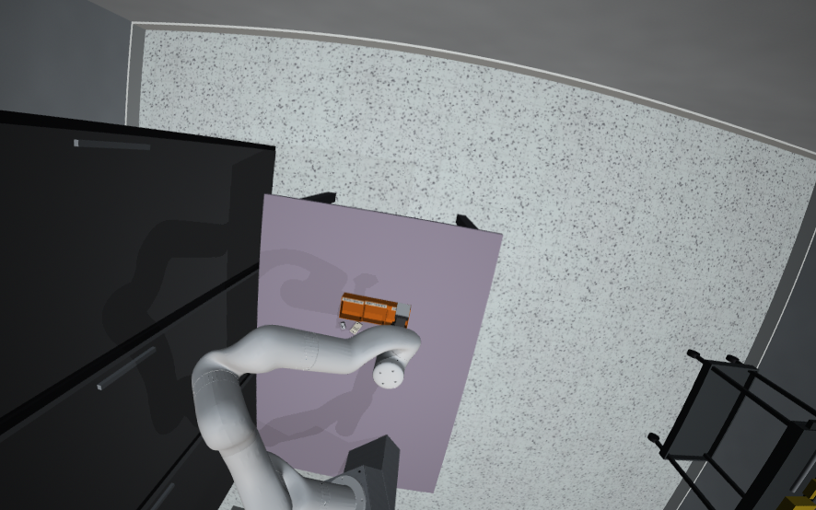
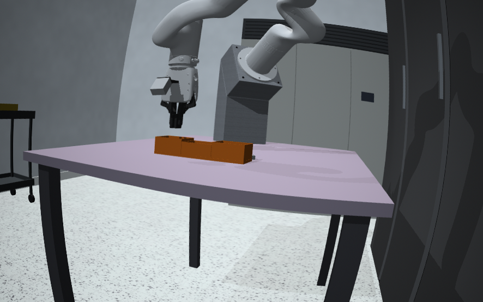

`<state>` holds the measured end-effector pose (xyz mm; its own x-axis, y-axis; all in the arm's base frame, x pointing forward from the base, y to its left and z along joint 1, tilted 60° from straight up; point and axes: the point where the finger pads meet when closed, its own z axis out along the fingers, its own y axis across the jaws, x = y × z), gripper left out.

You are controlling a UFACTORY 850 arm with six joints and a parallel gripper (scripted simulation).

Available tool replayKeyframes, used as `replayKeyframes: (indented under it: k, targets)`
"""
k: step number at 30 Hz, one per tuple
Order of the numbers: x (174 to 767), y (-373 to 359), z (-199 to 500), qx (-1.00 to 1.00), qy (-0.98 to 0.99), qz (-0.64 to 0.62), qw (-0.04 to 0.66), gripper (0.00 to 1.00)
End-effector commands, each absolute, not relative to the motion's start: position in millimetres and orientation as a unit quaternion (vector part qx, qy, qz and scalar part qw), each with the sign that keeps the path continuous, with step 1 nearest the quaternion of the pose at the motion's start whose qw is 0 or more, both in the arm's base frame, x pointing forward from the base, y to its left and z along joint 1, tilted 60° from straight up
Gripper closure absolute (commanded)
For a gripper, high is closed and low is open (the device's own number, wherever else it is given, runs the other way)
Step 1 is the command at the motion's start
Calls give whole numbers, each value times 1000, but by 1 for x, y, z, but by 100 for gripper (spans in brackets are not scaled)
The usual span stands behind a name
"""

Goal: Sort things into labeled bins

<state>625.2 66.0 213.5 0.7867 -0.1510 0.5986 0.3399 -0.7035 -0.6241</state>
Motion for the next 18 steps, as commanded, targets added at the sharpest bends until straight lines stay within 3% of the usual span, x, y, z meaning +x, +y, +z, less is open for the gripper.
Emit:
replayKeyframes:
  k: [1,18]
  targets:
    - [623,63,216,-865,-55,-322,381,93]
    - [599,112,260,-865,-55,-322,381,93]
